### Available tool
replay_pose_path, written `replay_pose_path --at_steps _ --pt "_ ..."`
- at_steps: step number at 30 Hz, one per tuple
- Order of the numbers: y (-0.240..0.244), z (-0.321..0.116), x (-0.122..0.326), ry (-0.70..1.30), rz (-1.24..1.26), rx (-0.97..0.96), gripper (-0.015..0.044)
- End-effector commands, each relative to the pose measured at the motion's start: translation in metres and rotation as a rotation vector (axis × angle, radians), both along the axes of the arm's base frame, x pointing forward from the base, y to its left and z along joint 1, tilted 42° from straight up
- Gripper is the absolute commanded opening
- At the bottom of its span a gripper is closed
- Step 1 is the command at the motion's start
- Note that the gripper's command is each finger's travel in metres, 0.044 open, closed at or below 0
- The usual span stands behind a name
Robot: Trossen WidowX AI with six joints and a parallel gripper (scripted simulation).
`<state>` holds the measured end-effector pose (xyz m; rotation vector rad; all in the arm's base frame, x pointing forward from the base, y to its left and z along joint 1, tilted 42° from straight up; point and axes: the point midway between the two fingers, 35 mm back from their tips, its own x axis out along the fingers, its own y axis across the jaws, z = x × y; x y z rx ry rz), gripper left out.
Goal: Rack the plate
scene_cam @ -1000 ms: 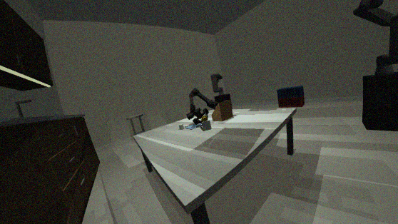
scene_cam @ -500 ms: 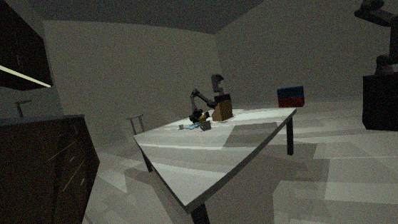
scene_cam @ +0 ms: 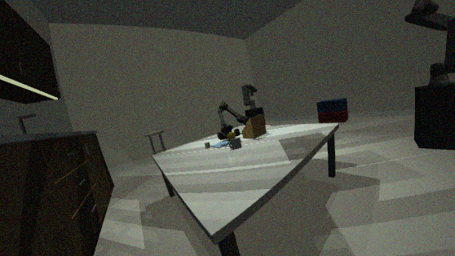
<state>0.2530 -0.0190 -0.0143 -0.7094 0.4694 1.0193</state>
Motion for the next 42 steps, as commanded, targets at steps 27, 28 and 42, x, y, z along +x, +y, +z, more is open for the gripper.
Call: replay_pose_path --at_steps 27,28,42 --pt "0.027 -0.023 0.017 -0.008 0.004 0.000 0.0000" --pt "0.027 -0.024 0.017 -0.009 0.004 0.000 0.0000" --pt "0.016 -0.038 0.014 0.004 -0.002 -0.003 0.0000"
